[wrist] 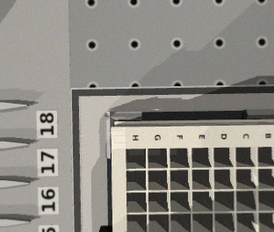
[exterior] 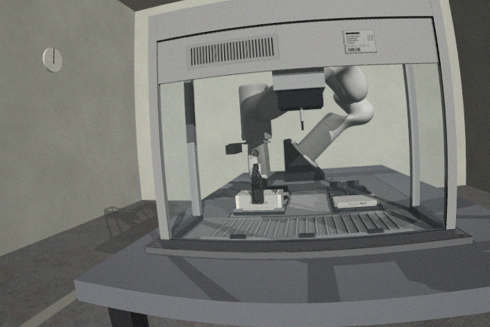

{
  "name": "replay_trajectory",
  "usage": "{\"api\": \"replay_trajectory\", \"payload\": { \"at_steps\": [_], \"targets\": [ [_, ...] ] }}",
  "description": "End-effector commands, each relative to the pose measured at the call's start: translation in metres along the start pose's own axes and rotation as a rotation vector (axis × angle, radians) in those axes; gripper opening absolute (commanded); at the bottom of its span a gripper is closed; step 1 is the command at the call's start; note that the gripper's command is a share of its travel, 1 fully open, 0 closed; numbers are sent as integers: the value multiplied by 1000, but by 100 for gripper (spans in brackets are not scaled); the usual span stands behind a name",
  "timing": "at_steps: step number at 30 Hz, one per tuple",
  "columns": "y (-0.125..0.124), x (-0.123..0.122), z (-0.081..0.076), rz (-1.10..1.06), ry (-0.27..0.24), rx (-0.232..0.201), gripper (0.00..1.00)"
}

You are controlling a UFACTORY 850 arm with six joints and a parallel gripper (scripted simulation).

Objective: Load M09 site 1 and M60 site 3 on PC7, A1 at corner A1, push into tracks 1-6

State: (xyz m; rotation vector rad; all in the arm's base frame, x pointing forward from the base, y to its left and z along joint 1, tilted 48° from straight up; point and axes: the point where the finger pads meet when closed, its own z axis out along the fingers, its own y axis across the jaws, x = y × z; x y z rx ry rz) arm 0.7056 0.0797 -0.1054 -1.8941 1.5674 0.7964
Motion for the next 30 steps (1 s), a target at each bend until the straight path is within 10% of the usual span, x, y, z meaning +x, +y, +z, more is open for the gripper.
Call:
{"api": "replay_trajectory", "payload": {
  "at_steps": [1, 30],
  "targets": [
    [-1, 0, -1, -1, 1, 2, 0],
    [-1, 0, -17, -1, 1, 2, 0]
  ]
}}
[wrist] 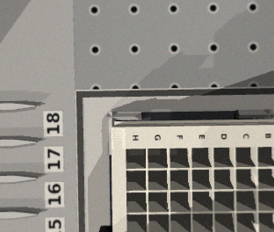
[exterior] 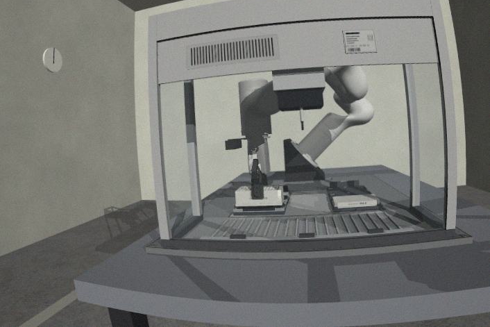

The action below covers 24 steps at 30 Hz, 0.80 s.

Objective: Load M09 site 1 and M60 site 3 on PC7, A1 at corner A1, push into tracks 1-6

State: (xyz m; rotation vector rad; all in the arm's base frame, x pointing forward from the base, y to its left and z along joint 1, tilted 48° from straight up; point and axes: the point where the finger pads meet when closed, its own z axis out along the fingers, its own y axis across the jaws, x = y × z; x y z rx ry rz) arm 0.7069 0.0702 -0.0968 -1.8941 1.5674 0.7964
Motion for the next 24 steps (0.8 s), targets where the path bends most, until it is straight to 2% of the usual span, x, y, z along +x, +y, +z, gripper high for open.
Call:
{"api": "replay_trajectory", "payload": {
  "at_steps": [1, 17, 24],
  "targets": [
    [-1, 0, -5, -1, 1, 2, 0],
    [-1, 0, -9, -1, 1, 2, 0],
    [-1, 0, -20, -1, 1, 2, 0]
  ]
}}
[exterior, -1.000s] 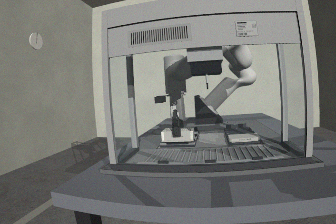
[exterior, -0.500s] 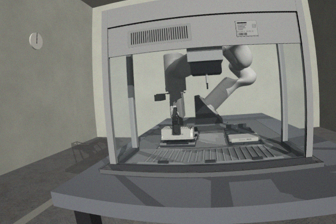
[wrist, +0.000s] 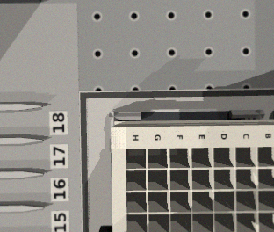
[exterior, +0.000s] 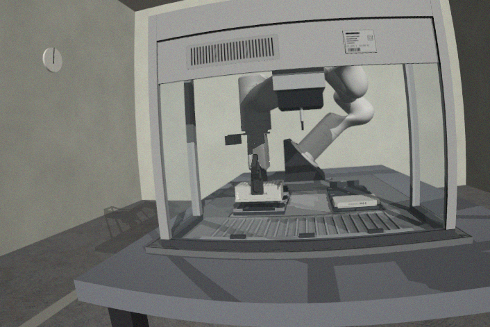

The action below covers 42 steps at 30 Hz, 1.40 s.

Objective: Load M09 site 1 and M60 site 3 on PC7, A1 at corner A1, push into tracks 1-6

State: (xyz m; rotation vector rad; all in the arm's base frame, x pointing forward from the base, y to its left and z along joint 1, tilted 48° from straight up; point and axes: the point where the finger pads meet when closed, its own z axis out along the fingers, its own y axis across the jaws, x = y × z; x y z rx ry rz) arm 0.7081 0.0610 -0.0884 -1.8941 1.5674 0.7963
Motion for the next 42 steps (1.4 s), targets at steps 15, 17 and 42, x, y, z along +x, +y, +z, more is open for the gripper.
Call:
{"api": "replay_trajectory", "payload": {
  "at_steps": [15, 17, 42],
  "targets": [
    [-1, 0, -29, -1, 1, 2, 0],
    [-1, 0, -33, -1, 1, 2, 0],
    [-1, 0, -68, -1, 1, 2, 0]
  ]
}}
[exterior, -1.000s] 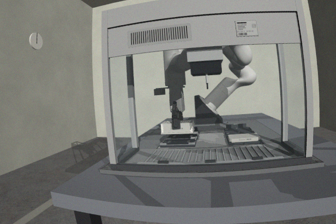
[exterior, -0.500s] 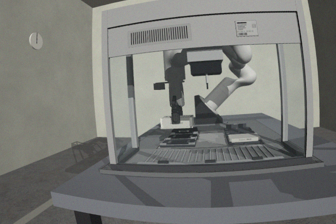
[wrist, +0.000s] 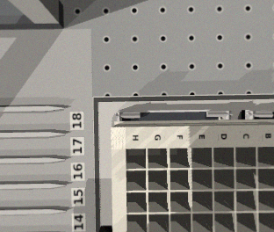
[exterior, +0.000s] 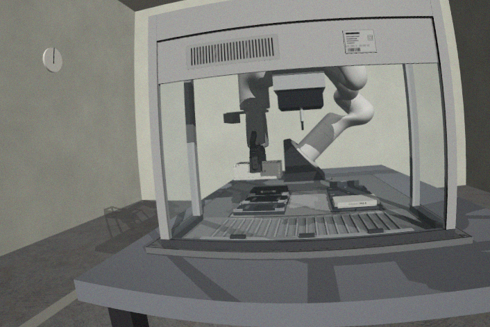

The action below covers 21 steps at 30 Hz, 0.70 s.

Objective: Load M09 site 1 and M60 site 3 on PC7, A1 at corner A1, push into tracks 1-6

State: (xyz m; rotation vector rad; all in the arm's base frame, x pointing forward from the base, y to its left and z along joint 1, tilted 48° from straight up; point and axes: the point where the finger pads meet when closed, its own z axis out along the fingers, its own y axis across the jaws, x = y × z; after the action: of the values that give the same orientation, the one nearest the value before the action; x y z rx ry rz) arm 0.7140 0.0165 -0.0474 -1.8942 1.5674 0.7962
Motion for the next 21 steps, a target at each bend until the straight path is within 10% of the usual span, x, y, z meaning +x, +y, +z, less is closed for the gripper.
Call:
{"api": "replay_trajectory", "payload": {
  "at_steps": [1, 21],
  "targets": [
    [-1, 0, -9, -1, 1, 2, 0],
    [-1, 0, -39, -1, 1, 2, 0]
  ]
}}
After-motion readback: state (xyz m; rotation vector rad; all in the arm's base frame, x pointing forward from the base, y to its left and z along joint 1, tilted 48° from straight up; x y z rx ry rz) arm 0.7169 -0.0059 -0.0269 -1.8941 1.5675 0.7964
